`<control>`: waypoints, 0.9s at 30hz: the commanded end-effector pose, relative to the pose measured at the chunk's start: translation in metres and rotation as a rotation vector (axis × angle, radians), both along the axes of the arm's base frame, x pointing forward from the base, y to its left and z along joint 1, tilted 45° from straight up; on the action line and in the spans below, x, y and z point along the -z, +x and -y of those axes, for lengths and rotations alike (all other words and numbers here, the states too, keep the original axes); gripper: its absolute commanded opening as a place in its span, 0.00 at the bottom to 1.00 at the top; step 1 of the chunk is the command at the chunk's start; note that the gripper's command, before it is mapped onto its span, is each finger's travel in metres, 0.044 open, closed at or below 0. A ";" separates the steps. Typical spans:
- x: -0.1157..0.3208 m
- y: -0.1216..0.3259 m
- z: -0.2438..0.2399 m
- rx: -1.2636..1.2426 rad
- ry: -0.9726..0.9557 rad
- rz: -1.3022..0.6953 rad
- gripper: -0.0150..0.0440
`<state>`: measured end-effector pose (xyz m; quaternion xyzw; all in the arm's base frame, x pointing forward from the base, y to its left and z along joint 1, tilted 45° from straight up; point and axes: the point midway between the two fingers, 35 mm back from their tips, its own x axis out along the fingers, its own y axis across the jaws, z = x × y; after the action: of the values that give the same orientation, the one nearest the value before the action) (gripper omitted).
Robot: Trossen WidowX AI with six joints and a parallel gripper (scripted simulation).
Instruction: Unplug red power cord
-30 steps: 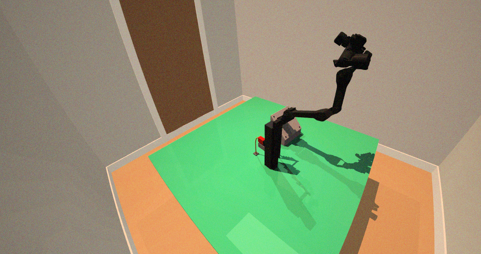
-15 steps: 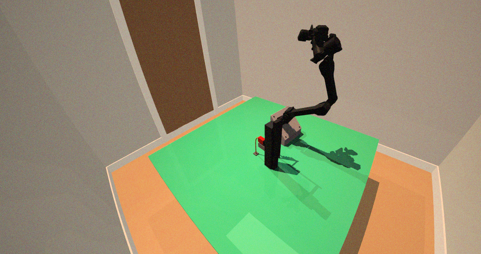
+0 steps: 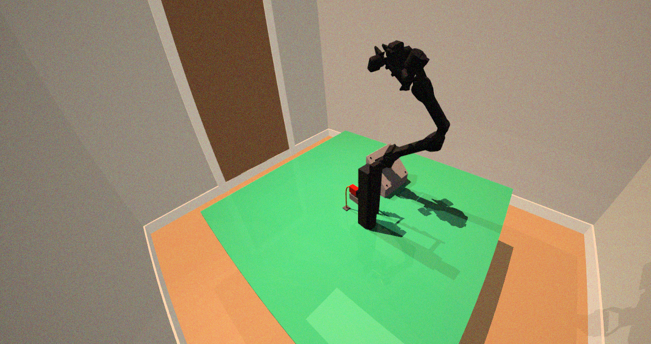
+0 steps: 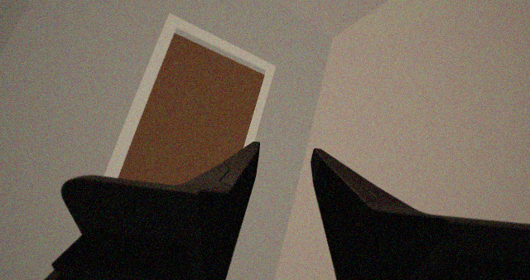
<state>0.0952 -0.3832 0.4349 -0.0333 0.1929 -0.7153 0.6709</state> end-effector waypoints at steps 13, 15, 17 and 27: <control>0.185 0.153 -0.053 -0.434 0.630 0.130 0.53; 0.210 0.167 -0.071 -0.464 0.739 0.143 0.53; 0.235 0.179 -0.091 -0.485 0.851 0.153 0.53; 0.336 0.206 -0.218 -0.368 1.490 0.233 0.53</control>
<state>0.3003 -0.2021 0.1219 0.4127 0.5046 -0.2984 0.6972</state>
